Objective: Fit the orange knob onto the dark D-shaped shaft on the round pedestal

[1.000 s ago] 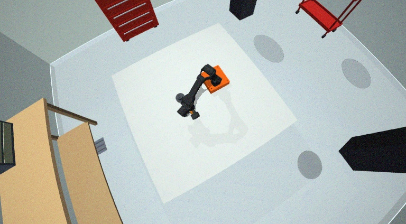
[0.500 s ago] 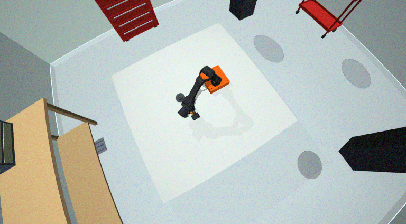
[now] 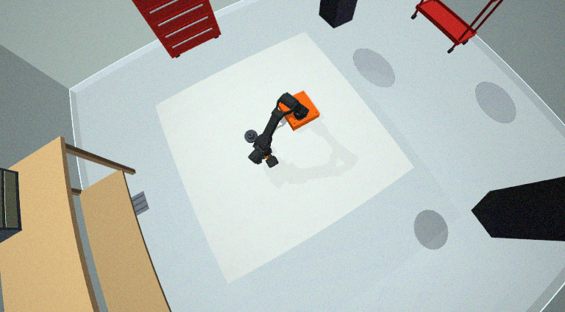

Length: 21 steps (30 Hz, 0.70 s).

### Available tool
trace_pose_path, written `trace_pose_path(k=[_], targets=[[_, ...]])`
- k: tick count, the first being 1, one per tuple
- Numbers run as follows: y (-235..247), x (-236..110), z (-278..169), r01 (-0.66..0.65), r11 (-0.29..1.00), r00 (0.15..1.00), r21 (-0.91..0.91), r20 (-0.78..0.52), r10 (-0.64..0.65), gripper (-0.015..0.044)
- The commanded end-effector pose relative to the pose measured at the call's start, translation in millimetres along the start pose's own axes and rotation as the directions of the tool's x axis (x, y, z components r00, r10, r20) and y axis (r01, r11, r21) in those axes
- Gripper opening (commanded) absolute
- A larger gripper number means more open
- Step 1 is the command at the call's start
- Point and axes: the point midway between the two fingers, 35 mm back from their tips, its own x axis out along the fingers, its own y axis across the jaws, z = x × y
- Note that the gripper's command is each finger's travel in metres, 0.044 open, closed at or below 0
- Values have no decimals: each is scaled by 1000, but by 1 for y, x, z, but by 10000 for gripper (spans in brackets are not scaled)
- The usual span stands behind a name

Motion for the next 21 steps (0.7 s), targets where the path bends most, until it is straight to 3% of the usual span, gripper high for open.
trace_pose_path(k=[1, 8, 13, 21], targets=[[0, 1, 0, -3, 1000, 1000, 4, 0, 3, 204], [0, 1, 0, -3, 1000, 1000, 4, 0, 3, 138], [2, -15, 3, -3, 1000, 1000, 4, 0, 3, 6], [3, -68, 8, -3, 1000, 1000, 4, 1, 3, 0]])
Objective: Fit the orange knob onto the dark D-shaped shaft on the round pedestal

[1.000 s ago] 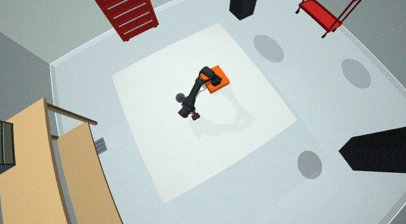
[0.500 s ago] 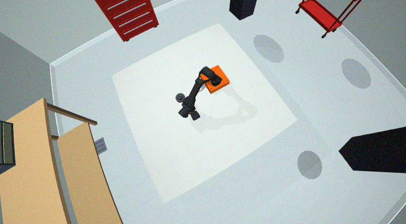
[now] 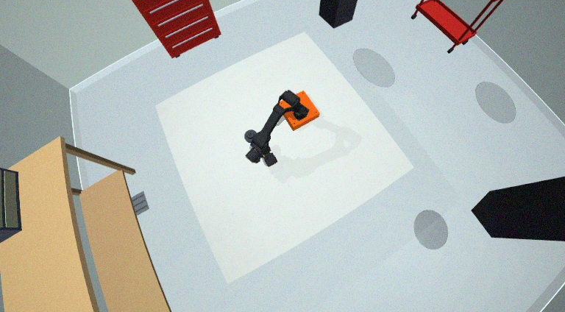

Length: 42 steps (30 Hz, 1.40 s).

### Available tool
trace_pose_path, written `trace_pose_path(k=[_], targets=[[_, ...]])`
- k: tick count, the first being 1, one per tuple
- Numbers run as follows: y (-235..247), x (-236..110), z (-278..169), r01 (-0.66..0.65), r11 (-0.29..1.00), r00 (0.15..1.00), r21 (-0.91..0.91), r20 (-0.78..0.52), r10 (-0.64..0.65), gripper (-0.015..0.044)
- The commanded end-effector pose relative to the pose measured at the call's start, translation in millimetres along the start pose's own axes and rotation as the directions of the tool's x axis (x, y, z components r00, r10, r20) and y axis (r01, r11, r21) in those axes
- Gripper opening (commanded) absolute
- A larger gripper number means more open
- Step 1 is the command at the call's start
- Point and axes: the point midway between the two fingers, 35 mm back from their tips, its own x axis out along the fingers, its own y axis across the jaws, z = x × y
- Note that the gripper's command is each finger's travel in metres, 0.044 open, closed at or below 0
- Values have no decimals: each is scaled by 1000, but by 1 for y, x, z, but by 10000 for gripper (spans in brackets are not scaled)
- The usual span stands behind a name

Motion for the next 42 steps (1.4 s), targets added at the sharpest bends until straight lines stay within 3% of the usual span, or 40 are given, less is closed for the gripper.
trace_pose_path(k=[1, 12, 42], targets=[[2, -31, 4, -10, 1000, 1000, -5, 23, 10, 0], [-2, -96, -5, -10, 1000, 1000, -5, 23, 10, 0], [-74, -74, 19, -6, 999, 1000, 37, 19, 5, 0]])
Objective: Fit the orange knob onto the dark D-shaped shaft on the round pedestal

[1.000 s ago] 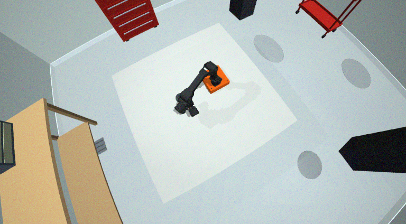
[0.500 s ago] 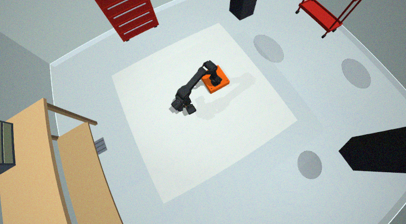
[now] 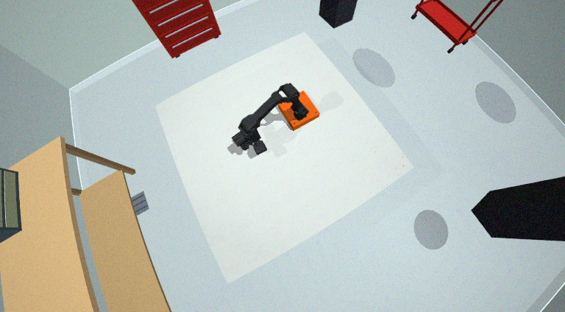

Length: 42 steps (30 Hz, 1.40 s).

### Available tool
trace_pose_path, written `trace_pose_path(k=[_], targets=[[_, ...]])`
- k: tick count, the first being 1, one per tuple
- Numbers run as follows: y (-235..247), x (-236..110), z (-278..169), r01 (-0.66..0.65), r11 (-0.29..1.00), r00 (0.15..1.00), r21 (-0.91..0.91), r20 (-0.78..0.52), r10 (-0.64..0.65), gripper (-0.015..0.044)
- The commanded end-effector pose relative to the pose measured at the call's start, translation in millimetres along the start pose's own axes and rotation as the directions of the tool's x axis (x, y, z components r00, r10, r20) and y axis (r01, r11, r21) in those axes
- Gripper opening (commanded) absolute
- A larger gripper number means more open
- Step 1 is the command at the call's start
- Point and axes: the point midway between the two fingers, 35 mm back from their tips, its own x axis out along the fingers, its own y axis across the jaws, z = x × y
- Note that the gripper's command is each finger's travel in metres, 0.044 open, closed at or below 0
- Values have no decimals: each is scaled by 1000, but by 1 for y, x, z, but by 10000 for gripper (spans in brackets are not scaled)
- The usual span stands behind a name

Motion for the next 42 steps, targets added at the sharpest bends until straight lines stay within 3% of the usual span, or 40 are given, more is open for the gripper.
trace_pose_path(k=[1, 31, 42], targets=[[-11, 3, 3, 3, 1000, 1000, -6, 5, -3, 0], [-103, 32, 17, 16, 999, 1000, -45, 12, -15, 0], [-106, 53, 17, 16, 999, 1000, -46, 12, -15, 0]])
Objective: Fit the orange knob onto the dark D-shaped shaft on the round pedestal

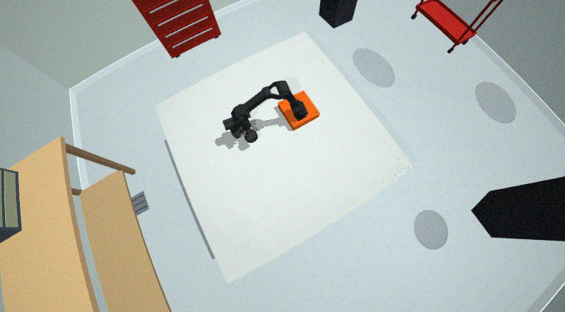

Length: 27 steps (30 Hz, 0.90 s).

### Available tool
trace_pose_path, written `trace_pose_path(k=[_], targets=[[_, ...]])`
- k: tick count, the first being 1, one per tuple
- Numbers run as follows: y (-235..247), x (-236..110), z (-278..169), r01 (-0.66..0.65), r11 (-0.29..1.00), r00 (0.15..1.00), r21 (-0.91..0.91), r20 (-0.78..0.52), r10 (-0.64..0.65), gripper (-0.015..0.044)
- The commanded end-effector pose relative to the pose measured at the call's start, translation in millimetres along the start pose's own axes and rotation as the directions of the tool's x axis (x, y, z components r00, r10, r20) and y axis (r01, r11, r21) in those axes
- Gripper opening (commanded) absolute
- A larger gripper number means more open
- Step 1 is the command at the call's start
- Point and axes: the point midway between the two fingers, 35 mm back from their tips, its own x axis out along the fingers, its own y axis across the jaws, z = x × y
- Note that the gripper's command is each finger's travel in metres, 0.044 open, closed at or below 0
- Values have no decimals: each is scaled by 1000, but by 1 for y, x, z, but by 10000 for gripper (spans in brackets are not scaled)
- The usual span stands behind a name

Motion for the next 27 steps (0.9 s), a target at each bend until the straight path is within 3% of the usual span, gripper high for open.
trace_pose_path(k=[1, 27], targets=[[0, 12, -2, 1, 1000, 1000, -4, -3, -1, 0], [-1, 13, 3, 1, 1000, 1000, 0, -3, -1, 0]])
